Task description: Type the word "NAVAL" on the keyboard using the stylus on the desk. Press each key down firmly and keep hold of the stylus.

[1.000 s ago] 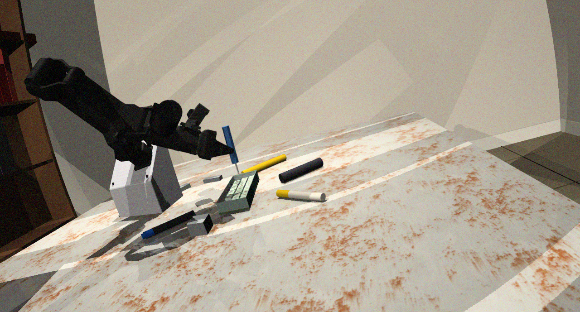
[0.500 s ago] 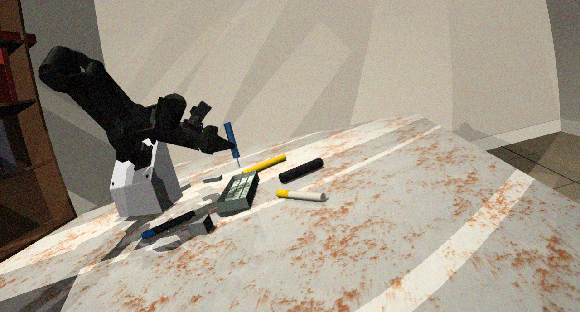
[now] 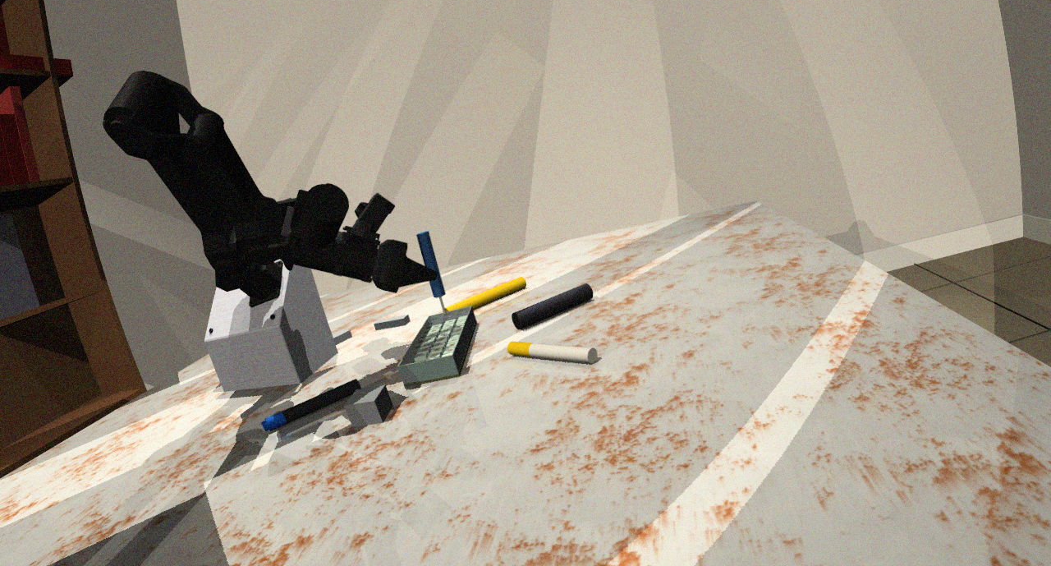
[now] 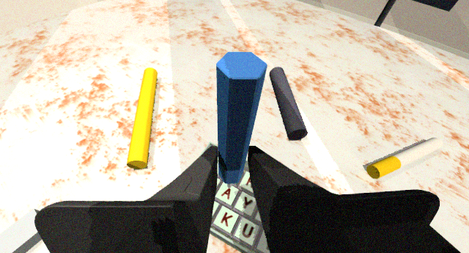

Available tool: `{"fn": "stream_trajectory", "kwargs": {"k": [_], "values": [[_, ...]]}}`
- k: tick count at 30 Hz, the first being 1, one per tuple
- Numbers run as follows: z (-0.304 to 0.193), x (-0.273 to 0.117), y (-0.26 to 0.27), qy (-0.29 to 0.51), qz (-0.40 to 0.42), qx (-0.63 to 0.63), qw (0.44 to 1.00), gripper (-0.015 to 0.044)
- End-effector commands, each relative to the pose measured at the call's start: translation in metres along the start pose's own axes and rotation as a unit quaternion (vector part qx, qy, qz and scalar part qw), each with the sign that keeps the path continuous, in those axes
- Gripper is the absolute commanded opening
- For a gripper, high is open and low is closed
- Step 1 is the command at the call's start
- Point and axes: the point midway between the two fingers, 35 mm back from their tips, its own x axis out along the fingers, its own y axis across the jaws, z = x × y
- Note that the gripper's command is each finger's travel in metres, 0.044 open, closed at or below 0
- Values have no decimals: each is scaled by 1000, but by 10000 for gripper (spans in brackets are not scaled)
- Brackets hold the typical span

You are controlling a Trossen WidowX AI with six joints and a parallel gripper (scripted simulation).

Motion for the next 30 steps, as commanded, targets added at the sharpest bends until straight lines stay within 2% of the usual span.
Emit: {"fn": "stream_trajectory", "kwargs": {"k": [1,3,4,30], "values": [[-1,1,1,-3,1,-2,1000,26],[-1,1,2,-3,2,-2,1000,79],[-1,1,2,-3,2,-2,1000,81],[-13,7,2,-2,2,-2,1000,81]]}}
